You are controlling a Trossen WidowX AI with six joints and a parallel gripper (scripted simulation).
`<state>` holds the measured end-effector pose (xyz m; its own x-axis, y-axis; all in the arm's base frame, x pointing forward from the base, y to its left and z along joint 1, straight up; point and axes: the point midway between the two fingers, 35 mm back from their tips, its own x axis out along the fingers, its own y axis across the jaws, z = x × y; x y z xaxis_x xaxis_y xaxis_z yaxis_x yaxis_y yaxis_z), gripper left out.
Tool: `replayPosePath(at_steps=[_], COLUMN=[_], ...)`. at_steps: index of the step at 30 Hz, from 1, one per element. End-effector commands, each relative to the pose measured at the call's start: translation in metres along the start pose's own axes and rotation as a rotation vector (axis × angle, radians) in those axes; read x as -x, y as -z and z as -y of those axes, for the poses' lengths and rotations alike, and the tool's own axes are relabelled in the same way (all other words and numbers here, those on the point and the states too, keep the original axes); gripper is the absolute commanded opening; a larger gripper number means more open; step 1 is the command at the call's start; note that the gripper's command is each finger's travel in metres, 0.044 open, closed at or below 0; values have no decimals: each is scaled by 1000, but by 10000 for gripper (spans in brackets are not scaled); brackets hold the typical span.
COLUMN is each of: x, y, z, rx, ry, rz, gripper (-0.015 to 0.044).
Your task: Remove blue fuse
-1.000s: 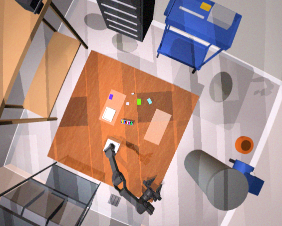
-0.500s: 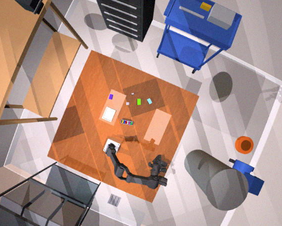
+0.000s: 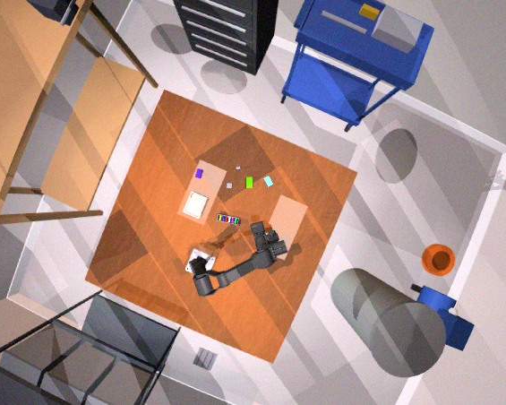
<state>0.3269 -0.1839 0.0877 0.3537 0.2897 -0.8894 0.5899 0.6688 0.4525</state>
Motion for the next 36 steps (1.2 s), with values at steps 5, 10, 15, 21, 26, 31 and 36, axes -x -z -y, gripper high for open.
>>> replayPosePath(at_steps=[5,10,15,21,26,31,36], x=[-63,-93,-109,-110,-113,-118,-122], y=[77,135,184,186,186,187,187], z=[-54,-75,-80,-79,-78,-75,-73], rx=[459,788,1078,1089,1089,1089,1089], ry=[179,286,372,376,376,376,376], rz=[-154,-236,-290,-292,-292,-292,-292], gripper=[65,65,65,65,65,65,65])
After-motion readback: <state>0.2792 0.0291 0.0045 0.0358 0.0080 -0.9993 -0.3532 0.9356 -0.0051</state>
